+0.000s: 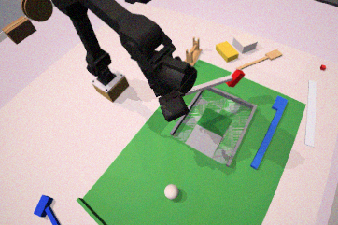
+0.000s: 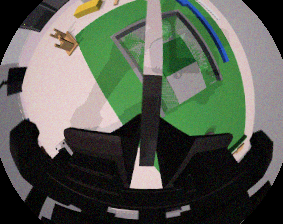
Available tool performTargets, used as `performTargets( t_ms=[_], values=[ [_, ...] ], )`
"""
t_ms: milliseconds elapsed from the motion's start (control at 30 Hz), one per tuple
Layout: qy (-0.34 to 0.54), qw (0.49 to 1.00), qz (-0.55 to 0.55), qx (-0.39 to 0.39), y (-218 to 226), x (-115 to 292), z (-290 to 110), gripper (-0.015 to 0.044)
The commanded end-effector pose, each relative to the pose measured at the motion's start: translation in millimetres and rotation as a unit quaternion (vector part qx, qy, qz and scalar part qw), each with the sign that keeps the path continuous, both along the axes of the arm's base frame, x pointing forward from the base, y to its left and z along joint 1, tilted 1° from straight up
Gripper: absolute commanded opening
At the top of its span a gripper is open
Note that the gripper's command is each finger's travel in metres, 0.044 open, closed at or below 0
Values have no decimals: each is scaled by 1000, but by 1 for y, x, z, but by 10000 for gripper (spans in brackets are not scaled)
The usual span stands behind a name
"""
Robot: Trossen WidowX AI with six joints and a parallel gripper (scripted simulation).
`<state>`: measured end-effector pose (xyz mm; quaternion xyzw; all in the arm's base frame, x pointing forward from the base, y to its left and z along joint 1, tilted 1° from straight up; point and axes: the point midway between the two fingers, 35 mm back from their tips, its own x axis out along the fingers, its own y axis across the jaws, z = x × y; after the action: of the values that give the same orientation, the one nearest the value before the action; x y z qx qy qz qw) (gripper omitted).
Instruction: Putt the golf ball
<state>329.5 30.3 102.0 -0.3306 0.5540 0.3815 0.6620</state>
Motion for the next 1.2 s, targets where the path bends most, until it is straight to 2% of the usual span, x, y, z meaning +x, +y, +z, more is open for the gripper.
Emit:
performTargets(
  t_ms=[0, 567, 1167],
  values=[
    [-1, 999, -47, -4, -26, 6, 5, 0],
    [20, 973, -230, -25, -133, -3, 11, 0],
    [46, 908, -414, -41, -240, -49, 17, 0]
  ],
)
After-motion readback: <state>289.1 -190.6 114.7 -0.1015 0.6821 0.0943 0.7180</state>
